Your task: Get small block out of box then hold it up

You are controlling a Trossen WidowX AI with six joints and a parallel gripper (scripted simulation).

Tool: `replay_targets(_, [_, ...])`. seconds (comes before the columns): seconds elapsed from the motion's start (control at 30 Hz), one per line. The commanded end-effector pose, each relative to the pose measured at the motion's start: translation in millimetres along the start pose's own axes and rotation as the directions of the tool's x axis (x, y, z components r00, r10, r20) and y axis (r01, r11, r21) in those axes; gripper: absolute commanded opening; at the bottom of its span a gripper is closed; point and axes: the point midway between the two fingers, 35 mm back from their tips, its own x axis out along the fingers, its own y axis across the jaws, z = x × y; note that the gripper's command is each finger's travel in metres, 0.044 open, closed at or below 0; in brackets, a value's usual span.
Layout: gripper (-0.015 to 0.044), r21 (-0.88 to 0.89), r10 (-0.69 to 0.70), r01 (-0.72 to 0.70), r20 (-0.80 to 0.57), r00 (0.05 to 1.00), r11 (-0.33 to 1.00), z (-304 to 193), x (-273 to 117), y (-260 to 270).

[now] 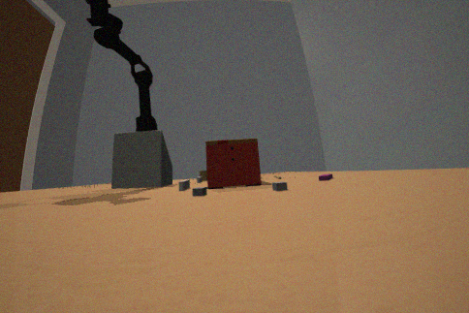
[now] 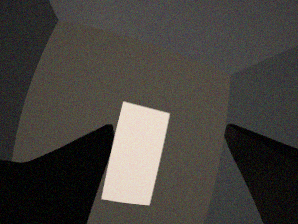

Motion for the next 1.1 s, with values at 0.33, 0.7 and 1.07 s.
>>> replay_targets(0.33, [0.0400,-0.521,-0.329,0.369,0.171,0.929,0.770,-7.2,-3.8,-154.8])
replay_targets(0.7, [0.0400,-0.835,-0.583,0.502,0.296,0.757,0.228,-18.8,-48.4,-277.5])
replay_targets(1.07, [0.0400,-0.919,-0.763,0.242,0.393,0.513,-0.310,-35.1,-122.3,-374.7])
